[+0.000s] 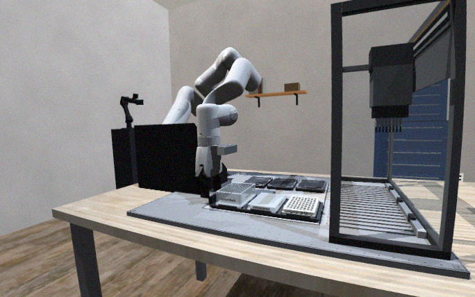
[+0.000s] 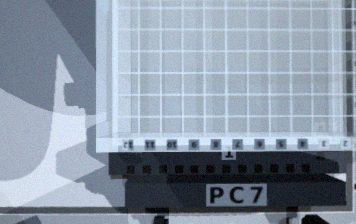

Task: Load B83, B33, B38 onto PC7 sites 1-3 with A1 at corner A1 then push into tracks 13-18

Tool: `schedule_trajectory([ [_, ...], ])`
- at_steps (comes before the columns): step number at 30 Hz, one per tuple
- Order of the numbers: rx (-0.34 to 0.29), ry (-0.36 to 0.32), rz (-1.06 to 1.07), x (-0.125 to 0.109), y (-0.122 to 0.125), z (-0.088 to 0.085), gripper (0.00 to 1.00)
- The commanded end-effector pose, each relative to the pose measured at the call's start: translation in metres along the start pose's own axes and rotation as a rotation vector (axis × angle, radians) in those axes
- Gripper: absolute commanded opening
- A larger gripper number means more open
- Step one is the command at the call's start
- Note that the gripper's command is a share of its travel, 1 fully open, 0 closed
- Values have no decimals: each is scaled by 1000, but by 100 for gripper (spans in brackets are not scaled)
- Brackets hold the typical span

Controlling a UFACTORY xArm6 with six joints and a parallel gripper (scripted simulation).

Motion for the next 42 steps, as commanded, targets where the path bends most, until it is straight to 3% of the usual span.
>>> schedule_trajectory([
  [1,-2,2,-1,1,1,2,82],
  [26,-2,2,-1,1,1,11,82],
  [42,-2,2,-1,15,3,11,82],
])
Point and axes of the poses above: the point where the finger pads meet when closed, its own z axis out along the fingers, its own y axis across the jaws, x = y × z, the point moved 10 cm from there along -z, back along the fingers, and after that the axes turned 10 degrees about -z, right-handed, at the moved point
